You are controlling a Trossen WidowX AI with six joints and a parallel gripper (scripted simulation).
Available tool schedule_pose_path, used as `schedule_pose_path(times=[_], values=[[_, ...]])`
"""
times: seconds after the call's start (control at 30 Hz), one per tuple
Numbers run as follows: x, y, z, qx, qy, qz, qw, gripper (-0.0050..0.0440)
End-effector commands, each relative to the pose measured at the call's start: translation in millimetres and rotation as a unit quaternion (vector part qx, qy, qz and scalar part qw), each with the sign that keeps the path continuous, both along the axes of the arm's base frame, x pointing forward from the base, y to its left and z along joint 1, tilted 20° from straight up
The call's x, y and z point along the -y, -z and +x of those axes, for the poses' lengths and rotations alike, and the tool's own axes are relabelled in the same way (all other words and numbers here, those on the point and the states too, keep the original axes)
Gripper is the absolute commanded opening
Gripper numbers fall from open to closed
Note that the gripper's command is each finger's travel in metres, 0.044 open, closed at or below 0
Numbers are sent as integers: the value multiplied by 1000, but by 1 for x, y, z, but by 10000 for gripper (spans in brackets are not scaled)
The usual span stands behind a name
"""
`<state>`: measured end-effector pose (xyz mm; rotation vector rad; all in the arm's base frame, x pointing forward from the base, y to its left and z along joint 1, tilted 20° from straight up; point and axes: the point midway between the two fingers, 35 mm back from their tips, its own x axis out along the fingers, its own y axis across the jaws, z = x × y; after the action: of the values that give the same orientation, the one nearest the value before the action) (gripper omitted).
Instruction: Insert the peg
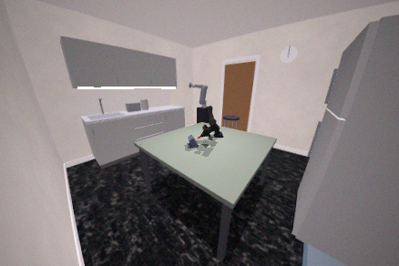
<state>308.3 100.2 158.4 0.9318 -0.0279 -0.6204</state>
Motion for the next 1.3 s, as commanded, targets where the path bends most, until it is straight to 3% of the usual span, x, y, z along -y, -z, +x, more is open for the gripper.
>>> schedule_pose_path(times=[0.0,1.27], values=[[0,-7,1,1,-4,-9,1000,0],[2,-7,1,-73,-38,-139,987,0]])
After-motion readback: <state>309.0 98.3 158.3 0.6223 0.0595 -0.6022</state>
